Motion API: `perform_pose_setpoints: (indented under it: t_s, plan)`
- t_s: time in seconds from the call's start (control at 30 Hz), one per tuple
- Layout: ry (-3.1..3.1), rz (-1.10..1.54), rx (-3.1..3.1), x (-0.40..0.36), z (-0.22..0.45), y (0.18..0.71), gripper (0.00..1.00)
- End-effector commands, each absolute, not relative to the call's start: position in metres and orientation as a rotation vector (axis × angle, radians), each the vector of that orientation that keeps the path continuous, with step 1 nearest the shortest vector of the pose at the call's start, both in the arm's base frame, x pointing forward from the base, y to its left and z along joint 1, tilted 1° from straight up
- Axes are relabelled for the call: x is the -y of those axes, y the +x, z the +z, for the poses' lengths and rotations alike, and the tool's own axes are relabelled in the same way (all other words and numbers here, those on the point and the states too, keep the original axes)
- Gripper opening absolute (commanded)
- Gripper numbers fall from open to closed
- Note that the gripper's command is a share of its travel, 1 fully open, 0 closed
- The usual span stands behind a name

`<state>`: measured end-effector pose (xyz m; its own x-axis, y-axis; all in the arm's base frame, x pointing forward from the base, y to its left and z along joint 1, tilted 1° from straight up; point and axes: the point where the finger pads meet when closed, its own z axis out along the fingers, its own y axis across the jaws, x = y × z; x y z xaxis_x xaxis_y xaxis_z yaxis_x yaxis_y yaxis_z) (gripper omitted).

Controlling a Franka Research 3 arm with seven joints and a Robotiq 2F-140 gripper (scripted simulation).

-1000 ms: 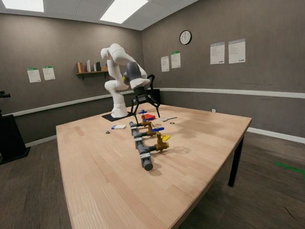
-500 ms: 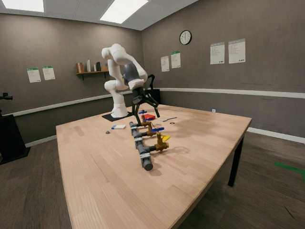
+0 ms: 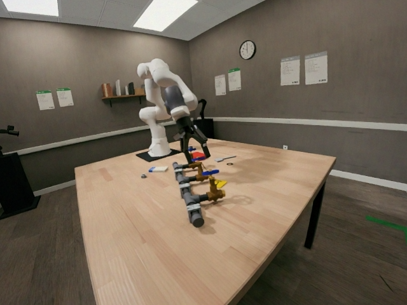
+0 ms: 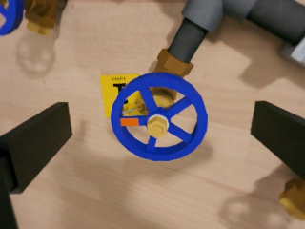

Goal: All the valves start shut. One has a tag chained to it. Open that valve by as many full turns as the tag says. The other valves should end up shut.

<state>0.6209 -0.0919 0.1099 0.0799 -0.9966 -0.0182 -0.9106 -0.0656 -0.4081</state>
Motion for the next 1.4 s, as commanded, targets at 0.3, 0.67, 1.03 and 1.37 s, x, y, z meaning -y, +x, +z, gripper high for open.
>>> perform_pose_setpoints:
  t_s: [0.3,0.67,1.03,1.37]
  plan:
    - [-1.548,-0.364,-2.379,0.0939,0.1125,0.6232,1.00]
    - [-1.321,-0.357,-2.564,0.0939,0.1125,0.6232,1.00]
    - [-1.272,-0.361,-2.610,0.0939,0.1125,0.6232,1.00]
    - [-1.272,-0.361,-2.610,0.0939,0.1125,0.6232,1.00]
